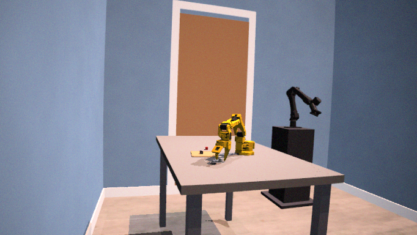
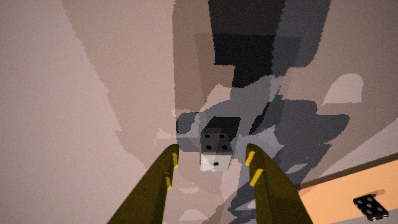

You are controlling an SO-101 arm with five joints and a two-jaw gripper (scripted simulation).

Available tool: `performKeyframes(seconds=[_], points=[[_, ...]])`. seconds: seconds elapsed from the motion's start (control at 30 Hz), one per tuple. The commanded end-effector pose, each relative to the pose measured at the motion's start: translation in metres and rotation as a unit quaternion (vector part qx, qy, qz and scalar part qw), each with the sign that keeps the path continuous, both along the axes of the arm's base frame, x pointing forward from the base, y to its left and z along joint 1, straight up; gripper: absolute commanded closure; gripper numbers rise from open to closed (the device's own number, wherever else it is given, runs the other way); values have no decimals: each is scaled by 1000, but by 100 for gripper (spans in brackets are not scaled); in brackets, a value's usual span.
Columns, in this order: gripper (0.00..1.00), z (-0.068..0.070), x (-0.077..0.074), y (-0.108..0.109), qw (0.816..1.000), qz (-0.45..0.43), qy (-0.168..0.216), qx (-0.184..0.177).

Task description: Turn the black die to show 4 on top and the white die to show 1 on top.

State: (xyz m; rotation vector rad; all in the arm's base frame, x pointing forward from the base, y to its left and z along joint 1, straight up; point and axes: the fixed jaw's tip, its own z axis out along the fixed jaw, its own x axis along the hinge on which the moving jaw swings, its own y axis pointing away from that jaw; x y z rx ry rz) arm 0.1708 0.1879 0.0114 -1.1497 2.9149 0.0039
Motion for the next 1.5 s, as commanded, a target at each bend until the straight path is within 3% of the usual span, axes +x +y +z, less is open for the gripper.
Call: performKeyframes(seconds=[0.0,0.6,1.47], points=[[78,6,2,3,1000,1,-12,13],[90,6,7,-2,1000,1,-12,13],[96,6,9,-3,1000,1,-13,13]])
